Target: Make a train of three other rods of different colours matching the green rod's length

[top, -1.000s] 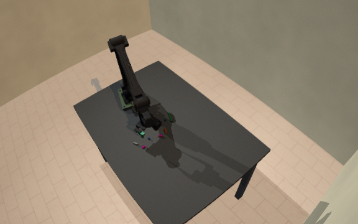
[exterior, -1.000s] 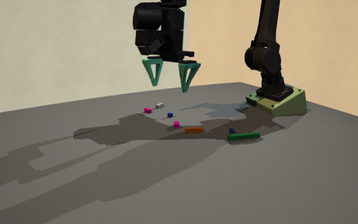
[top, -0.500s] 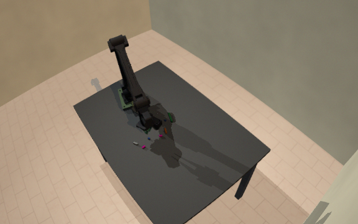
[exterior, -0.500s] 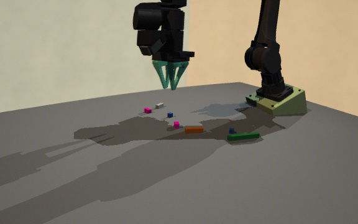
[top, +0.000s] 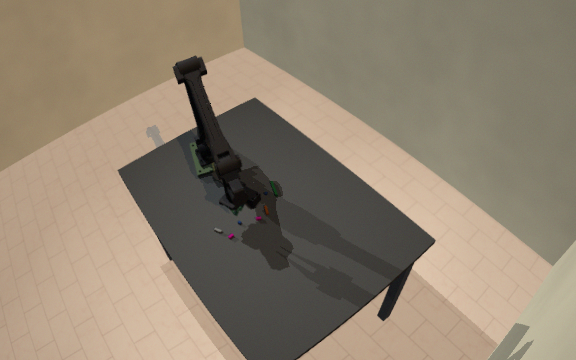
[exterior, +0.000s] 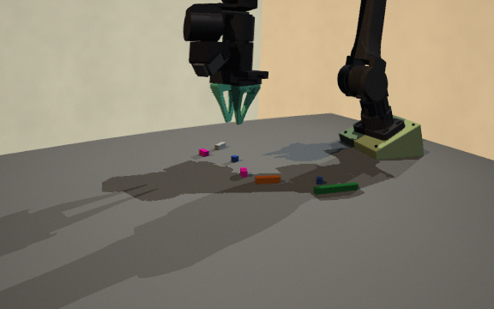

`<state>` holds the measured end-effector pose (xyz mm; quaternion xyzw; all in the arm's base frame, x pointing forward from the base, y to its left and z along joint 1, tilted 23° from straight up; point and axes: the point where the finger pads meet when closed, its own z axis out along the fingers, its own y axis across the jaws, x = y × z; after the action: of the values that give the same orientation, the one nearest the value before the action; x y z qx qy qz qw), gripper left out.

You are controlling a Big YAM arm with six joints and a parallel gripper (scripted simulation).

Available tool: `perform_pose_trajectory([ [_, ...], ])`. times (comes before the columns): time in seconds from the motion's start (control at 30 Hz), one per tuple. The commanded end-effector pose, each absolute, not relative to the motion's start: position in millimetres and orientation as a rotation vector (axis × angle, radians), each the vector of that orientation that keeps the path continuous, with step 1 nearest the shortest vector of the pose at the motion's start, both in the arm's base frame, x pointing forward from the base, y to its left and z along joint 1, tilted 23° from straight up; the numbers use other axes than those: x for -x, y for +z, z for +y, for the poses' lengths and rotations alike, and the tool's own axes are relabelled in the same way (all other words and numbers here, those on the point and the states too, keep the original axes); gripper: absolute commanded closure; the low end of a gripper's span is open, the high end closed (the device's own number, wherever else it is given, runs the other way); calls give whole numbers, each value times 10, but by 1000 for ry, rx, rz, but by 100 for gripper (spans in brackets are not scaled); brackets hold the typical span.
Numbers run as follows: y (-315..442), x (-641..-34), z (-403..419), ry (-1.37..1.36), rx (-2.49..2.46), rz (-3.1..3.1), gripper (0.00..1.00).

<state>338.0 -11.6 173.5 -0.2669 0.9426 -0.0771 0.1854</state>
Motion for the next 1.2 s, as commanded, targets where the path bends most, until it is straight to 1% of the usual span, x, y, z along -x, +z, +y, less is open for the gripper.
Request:
perform_pose_trajectory([
  [0.0, 1730, -3379, -97, -217, 775, 2640, 77],
  [0.8, 1677, -3421, -119, -221, 765, 2633, 77],
  [1.17, 1476, -3484, -156, -217, 759, 2653, 77],
])
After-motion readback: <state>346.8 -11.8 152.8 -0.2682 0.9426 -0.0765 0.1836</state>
